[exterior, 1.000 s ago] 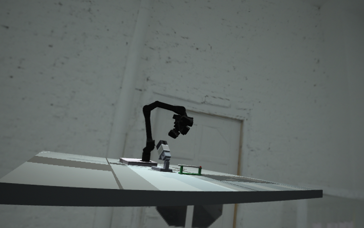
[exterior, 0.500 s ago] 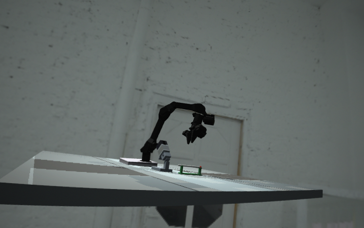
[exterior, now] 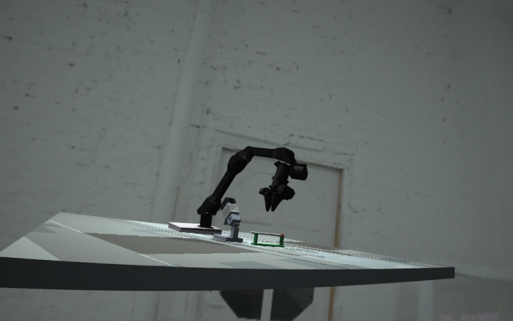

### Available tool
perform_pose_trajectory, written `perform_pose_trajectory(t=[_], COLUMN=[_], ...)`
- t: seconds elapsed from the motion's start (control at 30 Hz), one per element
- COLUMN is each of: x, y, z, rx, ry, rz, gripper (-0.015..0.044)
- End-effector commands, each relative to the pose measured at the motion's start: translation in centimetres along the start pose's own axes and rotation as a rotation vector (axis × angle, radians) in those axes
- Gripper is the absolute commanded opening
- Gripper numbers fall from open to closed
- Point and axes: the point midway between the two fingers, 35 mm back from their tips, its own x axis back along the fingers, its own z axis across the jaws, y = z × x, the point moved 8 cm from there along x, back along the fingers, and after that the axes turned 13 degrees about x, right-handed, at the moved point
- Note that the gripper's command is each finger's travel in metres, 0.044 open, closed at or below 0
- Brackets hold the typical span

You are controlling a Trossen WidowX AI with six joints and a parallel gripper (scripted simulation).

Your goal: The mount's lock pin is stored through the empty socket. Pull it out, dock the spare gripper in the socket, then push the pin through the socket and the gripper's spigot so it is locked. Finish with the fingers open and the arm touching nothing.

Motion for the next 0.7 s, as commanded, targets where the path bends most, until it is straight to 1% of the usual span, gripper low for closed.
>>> perform_pose_trajectory(t=[0.0,0.3,0.67], x=[-1.3,-6.4,-7.7], y=[0.3,1.2,1.7], z=[-0.2,-0.8,-0.9], rx=[0.003,-0.002,-0.002], ry=[0.008,0.020,0.020], rz=[-0.006,-0.012,-0.012], gripper=[0.0180,0.0180,0.0180])
